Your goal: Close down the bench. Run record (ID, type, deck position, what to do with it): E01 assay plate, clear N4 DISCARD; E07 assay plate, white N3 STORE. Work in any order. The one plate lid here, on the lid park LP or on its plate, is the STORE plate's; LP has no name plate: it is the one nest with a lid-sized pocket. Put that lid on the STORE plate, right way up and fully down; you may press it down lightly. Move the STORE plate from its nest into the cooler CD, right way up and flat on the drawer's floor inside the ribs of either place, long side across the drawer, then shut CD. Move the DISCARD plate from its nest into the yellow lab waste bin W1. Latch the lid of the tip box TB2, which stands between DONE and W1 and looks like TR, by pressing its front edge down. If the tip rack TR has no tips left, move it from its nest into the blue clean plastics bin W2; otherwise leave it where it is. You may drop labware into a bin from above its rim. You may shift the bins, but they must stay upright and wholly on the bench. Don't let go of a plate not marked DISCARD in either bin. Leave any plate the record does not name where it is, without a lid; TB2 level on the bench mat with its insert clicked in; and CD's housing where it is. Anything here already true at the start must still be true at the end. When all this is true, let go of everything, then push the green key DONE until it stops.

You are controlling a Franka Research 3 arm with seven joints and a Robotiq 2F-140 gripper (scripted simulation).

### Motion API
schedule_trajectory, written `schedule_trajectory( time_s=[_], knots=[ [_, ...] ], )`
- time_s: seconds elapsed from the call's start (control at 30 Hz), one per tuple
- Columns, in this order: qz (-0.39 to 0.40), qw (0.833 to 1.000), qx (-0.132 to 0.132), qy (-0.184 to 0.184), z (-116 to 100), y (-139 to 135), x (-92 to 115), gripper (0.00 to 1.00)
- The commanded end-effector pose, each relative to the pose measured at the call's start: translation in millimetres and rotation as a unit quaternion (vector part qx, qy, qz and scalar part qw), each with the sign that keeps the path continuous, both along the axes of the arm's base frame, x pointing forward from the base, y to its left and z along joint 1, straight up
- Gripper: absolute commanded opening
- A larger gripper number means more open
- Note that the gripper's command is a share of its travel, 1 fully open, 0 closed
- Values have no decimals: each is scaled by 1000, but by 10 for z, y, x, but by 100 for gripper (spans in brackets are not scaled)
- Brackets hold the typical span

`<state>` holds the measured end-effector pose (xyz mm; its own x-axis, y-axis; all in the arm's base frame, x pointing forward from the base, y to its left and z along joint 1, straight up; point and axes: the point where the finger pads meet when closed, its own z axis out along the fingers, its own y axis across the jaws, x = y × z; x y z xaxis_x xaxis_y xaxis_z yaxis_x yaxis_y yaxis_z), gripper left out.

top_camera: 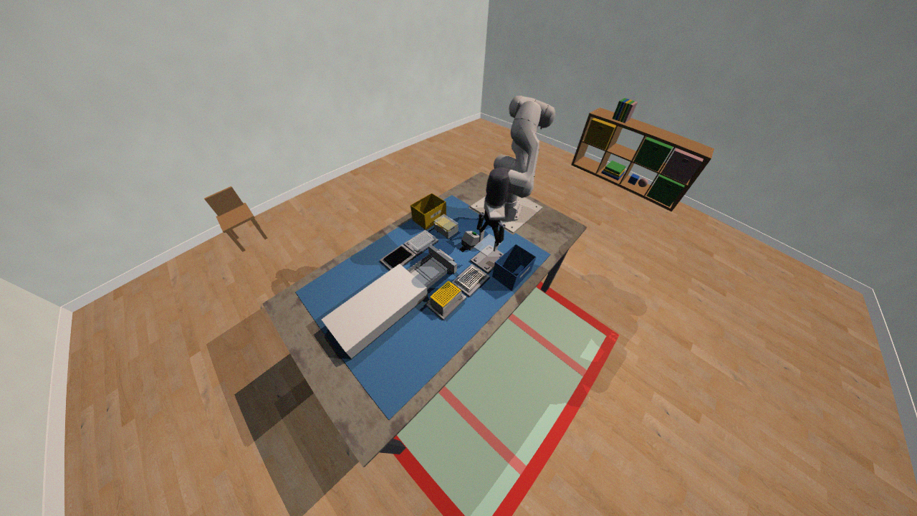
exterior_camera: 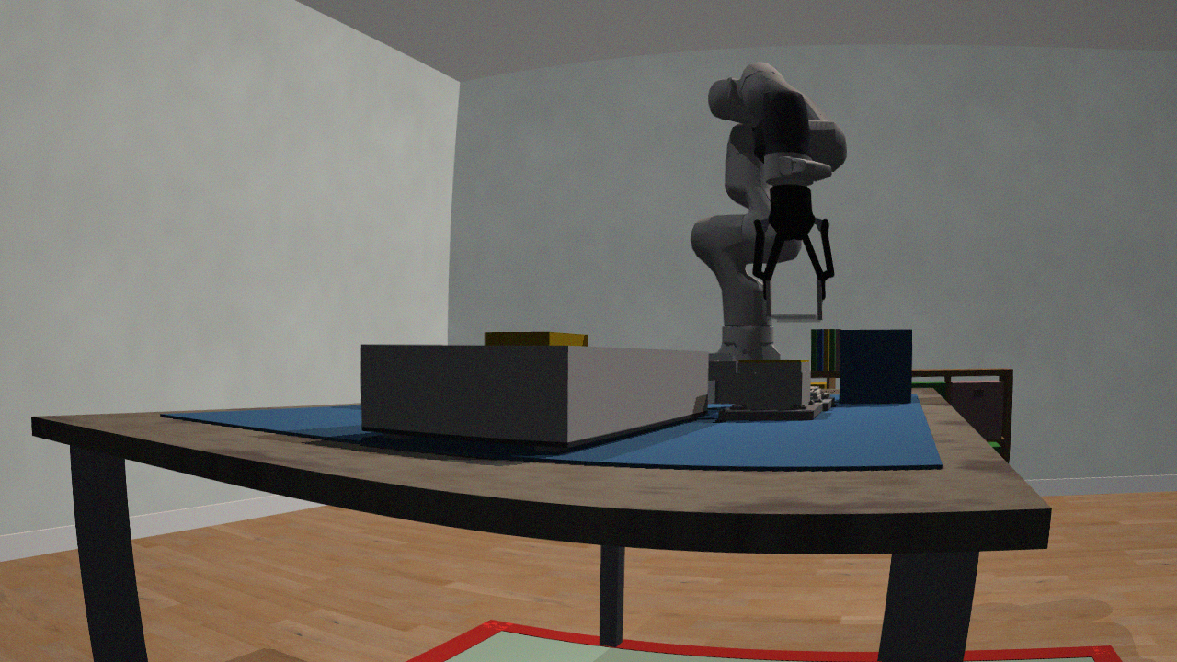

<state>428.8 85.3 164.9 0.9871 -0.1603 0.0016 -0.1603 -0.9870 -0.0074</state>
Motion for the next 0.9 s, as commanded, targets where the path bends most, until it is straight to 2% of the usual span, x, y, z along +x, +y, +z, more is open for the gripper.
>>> schedule_trajectory(
  time_s=[0.0, 0.87],
  knots=[
    [0, 1000, -2, -2, 6, -15, 107, 0],
    [0, 1000, -2, -2, 10, -39, 693, 0]
  ],
)
